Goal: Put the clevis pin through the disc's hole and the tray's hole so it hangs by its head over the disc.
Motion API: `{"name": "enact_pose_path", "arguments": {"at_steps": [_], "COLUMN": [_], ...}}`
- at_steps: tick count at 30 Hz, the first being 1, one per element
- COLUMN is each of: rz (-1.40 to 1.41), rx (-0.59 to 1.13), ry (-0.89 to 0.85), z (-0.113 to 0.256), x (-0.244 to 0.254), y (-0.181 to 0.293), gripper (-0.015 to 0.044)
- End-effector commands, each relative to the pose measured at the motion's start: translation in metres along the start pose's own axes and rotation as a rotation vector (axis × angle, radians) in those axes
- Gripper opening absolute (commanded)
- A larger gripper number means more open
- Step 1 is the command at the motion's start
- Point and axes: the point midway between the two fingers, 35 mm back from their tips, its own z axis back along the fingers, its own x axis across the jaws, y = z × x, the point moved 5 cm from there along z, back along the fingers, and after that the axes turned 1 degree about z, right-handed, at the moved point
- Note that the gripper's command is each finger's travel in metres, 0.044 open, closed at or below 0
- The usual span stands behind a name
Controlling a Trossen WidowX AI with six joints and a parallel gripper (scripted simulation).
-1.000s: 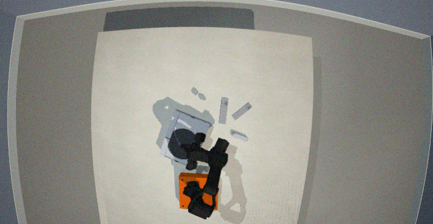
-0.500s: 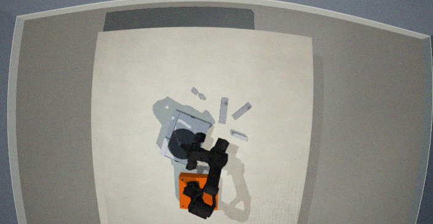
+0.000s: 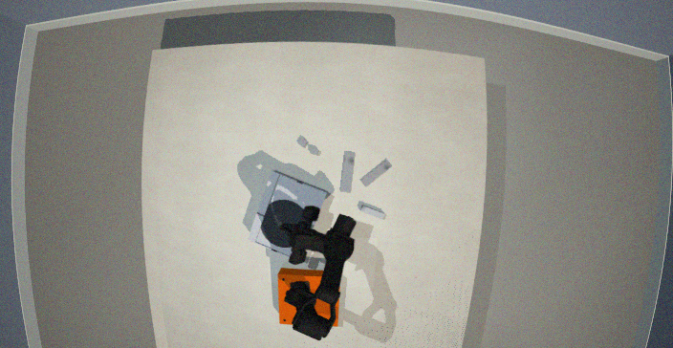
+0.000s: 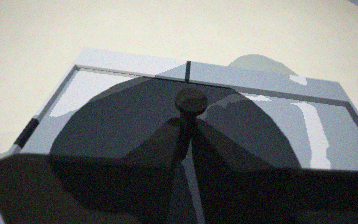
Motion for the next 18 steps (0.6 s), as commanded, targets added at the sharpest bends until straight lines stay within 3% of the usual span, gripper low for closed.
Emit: {"name": "enact_pose_path", "arguments": {"at_steps": [1,18], "rz": [-0.003,-0.001], "rx": [0.000,0.007], "ry": [-0.001,0.000], "z": [-0.0013,-0.0026], "x": [0.0001,0.0000], "y": [0.0015,0.0036], "gripper": [0.0000,0.0000]}}
